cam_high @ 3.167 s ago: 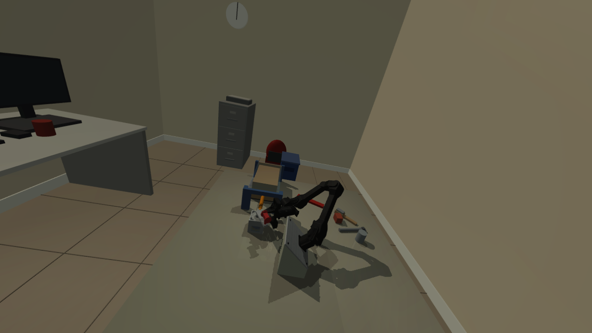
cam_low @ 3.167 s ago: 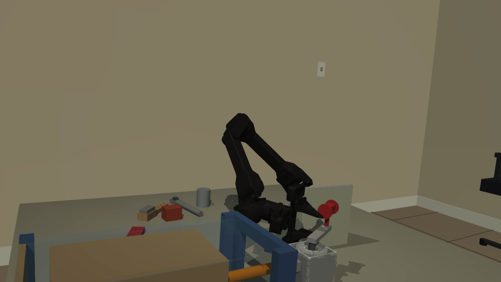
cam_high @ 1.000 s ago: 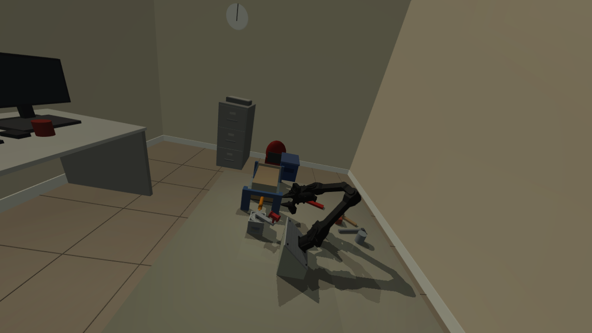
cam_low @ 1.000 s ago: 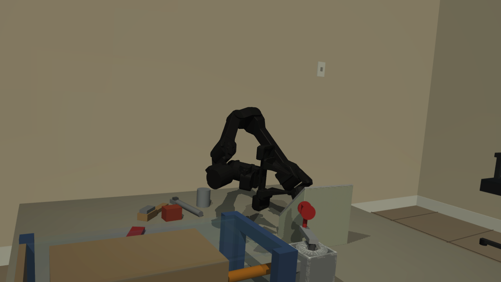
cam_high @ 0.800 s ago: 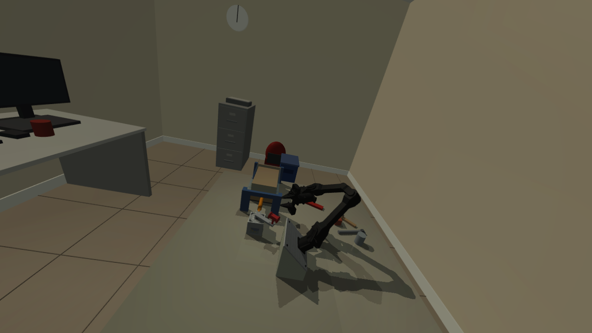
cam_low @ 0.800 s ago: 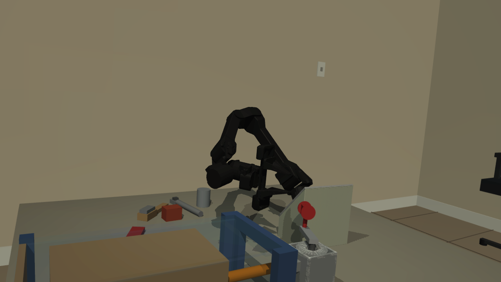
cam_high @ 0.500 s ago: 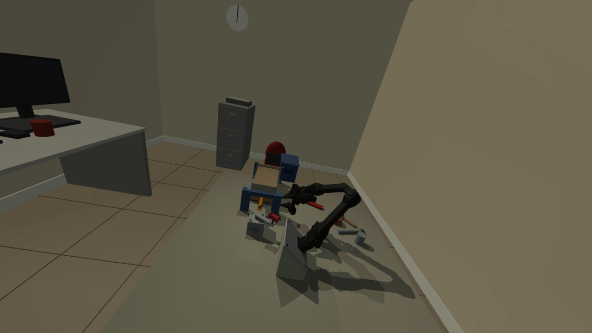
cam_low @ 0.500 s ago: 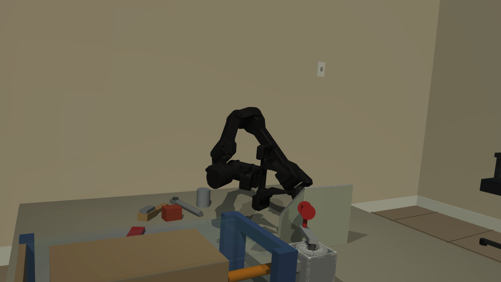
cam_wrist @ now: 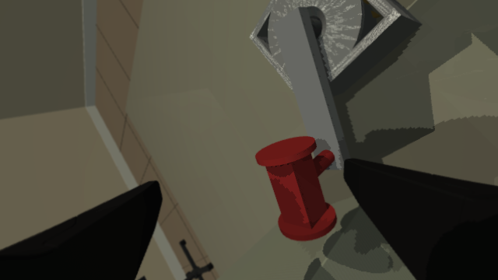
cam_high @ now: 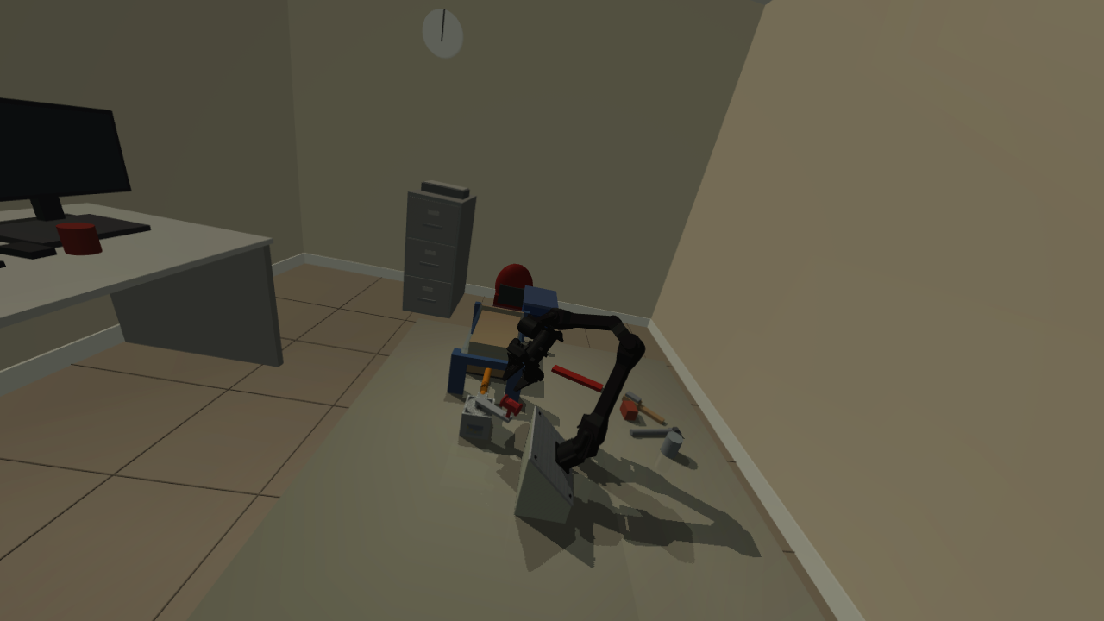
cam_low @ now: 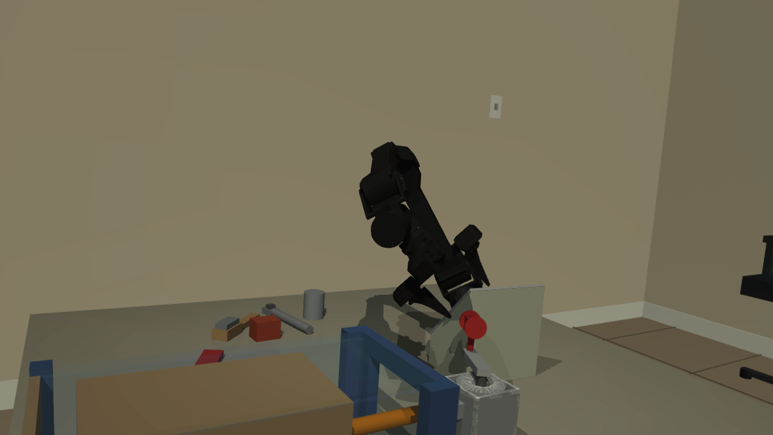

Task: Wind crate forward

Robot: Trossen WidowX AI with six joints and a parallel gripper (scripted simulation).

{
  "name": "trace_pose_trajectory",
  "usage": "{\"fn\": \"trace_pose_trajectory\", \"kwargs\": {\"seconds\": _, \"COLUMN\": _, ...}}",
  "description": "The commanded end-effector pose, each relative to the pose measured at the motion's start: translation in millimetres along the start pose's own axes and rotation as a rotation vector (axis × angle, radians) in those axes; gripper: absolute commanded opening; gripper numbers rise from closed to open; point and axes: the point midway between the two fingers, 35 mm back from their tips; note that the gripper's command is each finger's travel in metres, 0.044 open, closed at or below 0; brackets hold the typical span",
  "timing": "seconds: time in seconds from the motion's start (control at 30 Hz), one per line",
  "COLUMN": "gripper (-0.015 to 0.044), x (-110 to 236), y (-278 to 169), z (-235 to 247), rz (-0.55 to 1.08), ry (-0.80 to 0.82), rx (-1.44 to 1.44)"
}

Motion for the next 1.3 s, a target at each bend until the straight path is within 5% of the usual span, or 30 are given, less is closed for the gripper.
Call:
{"fn": "trace_pose_trajectory", "kwargs": {"seconds": 0.0, "gripper": 0.044, "x": -7.6, "y": 11.5, "z": 18.2, "rz": 0.096, "ry": -0.33, "rx": 0.096}}
{"fn": "trace_pose_trajectory", "kwargs": {"seconds": 0.23, "gripper": 0.044, "x": -11.1, "y": 27.7, "z": 54.7, "rz": 0.139, "ry": -0.791, "rx": 0.259}}
{"fn": "trace_pose_trajectory", "kwargs": {"seconds": 0.53, "gripper": 0.044, "x": -12.5, "y": 28.1, "z": 53.4, "rz": 0.139, "ry": -0.791, "rx": 0.258}}
{"fn": "trace_pose_trajectory", "kwargs": {"seconds": 0.73, "gripper": 0.044, "x": -51.4, "y": 26.7, "z": 12.9, "rz": 0.139, "ry": -0.792, "rx": 0.257}}
{"fn": "trace_pose_trajectory", "kwargs": {"seconds": 1.27, "gripper": 0.044, "x": -81.5, "y": 25.6, "z": -18.6, "rz": 0.138, "ry": -0.793, "rx": 0.256}}
Point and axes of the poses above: the point midway between the two fingers, 35 mm back from their tips, its own x axis back along the fingers, its own z axis across the jaws, y = z × x, and after that the axes turned 3 degrees about x, right-handed
